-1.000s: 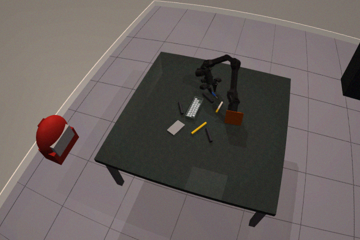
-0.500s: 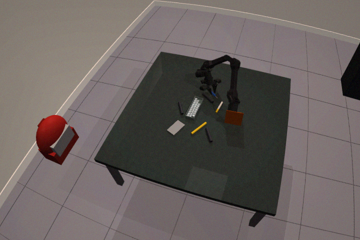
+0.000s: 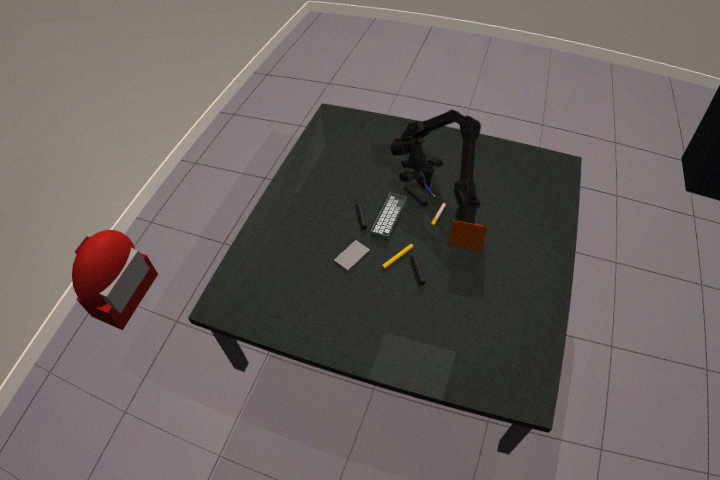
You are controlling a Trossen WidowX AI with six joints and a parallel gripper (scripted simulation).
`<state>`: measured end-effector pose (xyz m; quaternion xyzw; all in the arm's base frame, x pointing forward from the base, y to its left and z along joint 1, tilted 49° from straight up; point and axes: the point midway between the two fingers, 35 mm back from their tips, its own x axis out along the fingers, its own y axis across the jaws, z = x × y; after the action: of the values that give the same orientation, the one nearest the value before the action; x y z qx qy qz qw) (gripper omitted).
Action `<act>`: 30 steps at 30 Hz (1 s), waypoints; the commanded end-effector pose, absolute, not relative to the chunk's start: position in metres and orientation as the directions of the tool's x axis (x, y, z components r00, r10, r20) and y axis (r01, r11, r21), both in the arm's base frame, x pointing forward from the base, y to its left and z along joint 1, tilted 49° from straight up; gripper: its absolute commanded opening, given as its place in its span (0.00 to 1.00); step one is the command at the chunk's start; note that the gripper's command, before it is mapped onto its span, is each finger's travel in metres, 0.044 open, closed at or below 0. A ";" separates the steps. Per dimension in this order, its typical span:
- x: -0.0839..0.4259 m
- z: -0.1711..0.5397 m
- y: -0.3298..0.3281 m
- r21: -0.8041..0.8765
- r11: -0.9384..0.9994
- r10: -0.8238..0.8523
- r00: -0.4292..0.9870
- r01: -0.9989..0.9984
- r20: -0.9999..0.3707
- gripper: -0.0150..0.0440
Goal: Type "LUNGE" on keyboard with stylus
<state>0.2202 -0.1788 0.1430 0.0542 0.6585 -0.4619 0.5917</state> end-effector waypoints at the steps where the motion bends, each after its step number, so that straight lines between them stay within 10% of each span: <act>1: 0.220 0.143 -0.179 -0.543 0.567 -0.475 -0.293 0.619 -0.830 0.25; 30: 0.225 0.157 -0.132 -0.500 0.671 -0.480 -0.193 0.548 -0.855 0.25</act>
<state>0.2209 -0.1394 0.1673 0.0409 0.6557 -0.4368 0.6145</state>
